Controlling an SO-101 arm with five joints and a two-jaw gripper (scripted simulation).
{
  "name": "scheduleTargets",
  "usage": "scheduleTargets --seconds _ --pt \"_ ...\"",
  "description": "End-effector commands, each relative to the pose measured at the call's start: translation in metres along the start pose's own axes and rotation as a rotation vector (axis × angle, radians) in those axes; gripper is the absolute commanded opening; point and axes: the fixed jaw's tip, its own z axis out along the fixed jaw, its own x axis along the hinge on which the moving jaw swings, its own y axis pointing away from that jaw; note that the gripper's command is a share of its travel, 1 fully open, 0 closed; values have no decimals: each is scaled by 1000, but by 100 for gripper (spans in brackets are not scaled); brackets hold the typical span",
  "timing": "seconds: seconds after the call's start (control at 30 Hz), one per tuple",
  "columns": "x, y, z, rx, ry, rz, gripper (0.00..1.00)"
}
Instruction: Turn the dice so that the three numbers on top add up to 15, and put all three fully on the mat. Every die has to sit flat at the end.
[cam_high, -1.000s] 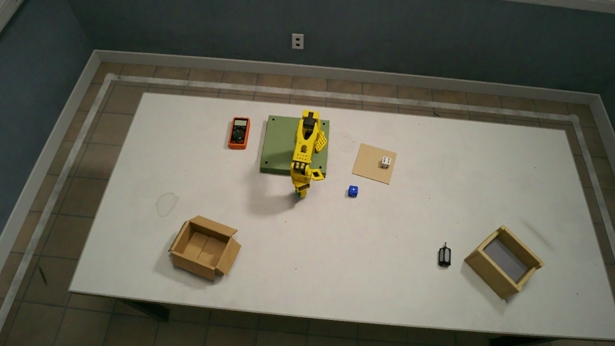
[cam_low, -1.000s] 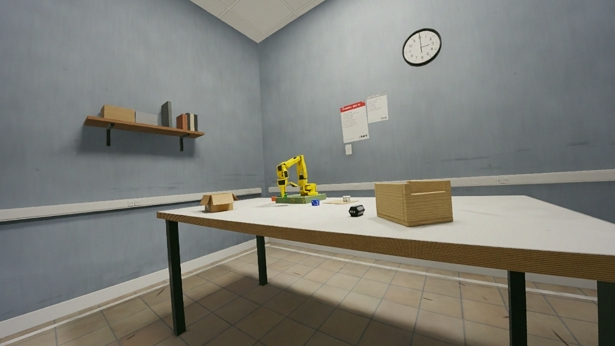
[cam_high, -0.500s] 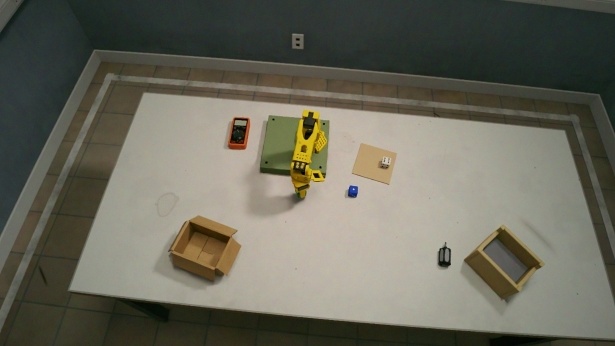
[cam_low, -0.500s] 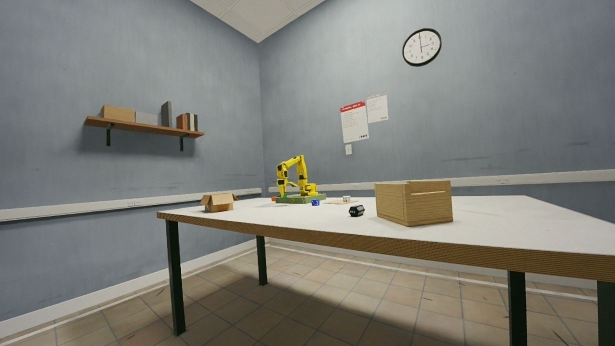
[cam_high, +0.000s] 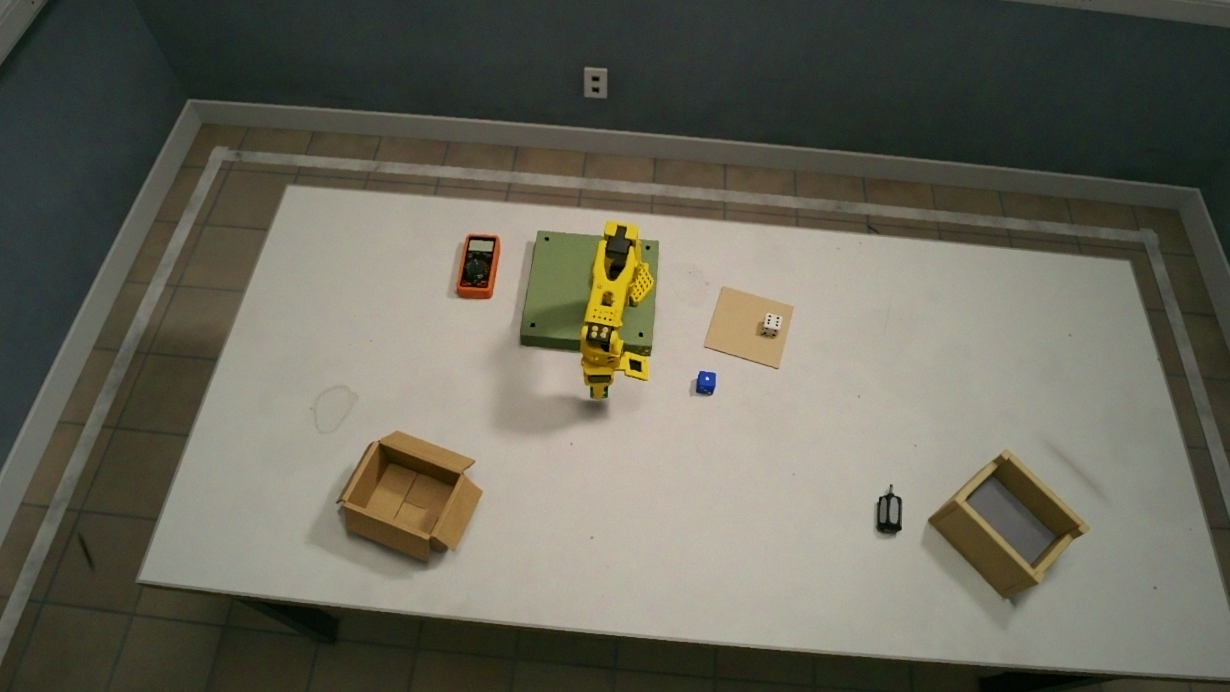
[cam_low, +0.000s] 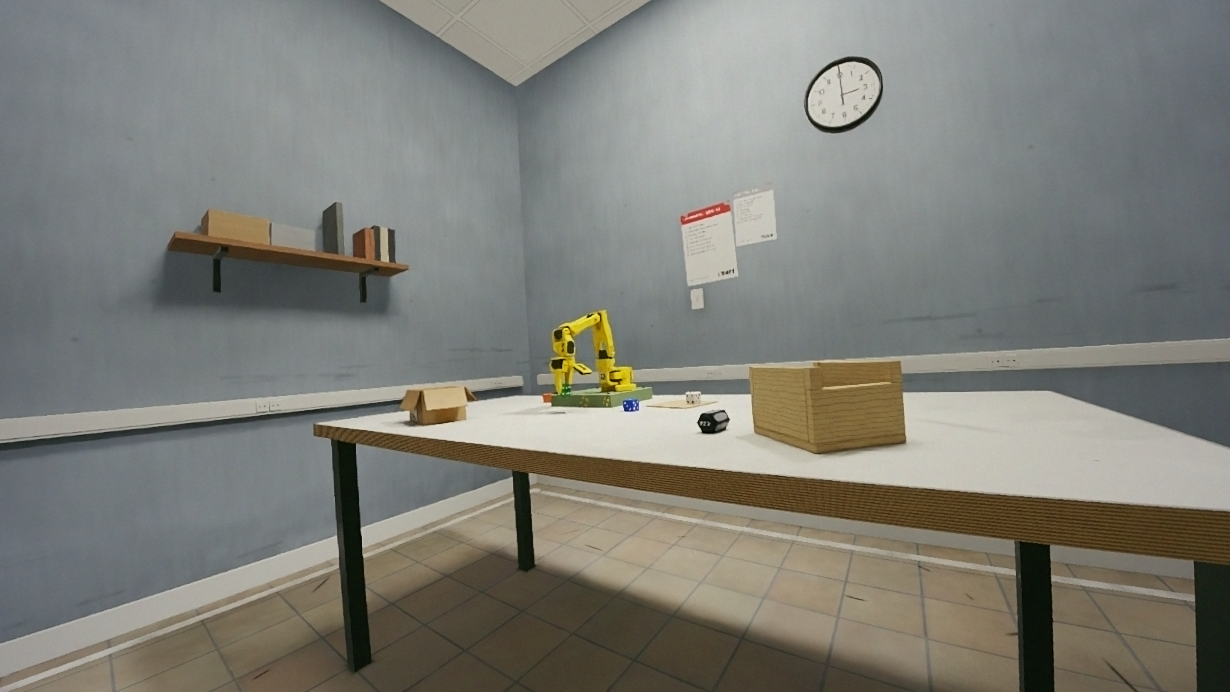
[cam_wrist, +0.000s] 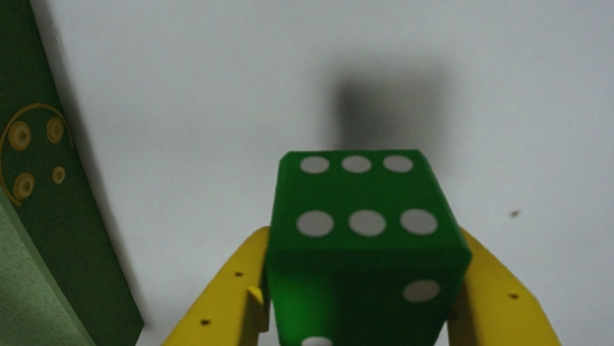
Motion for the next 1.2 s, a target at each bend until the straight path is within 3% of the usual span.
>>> scheduleTargets --seconds 0.0,0.4,0.87,1.17 --pt "2 -4 1 7 0 134 0" --pt "1 -8 3 13 -1 329 0" --pt "1 -9 3 19 0 361 0" --pt "2 -13 6 92 -2 496 0"
